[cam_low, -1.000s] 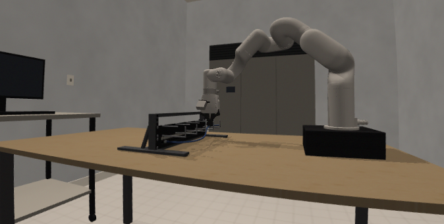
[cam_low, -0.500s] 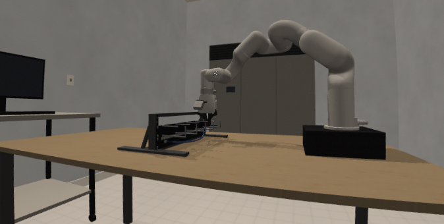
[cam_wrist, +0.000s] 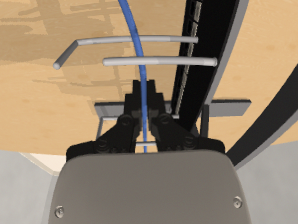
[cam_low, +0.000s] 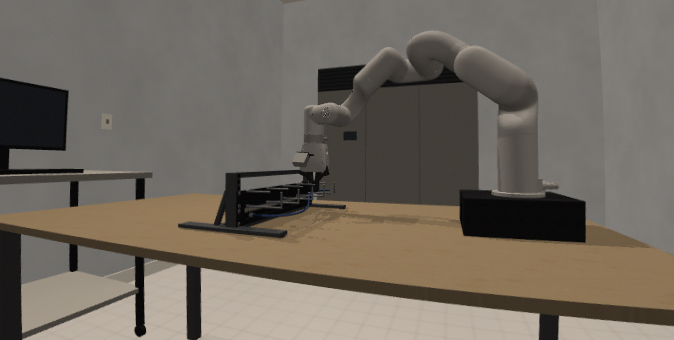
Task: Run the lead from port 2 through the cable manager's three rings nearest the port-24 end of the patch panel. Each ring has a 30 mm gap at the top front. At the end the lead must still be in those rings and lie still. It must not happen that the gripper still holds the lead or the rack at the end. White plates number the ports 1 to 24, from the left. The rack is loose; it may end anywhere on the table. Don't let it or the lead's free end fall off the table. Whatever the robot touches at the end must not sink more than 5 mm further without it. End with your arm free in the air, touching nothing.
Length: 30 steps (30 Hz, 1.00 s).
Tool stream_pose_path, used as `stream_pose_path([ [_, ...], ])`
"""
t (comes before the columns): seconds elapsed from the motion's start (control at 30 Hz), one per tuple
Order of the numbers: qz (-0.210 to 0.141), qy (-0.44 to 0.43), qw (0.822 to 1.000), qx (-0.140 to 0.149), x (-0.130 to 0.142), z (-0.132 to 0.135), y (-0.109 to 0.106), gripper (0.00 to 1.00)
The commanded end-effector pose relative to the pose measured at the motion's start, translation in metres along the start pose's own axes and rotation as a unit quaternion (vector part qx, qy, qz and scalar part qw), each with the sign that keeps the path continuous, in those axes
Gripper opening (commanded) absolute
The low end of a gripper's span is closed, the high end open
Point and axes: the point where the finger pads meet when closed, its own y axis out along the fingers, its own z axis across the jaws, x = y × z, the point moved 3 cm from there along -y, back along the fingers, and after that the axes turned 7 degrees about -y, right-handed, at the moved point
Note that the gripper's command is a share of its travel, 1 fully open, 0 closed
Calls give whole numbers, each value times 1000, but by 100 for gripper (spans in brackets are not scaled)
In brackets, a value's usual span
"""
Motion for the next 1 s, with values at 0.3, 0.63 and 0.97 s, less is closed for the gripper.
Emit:
stream_pose_path([
  [0.3, -1, 0, 1000, 3, 1, 2, -3, 33],
  [0.63, -1, 0, 1000, 3, 1, 2, -3, 33],
  [0.97, -1, 0, 1000, 3, 1, 2, -3, 33],
])
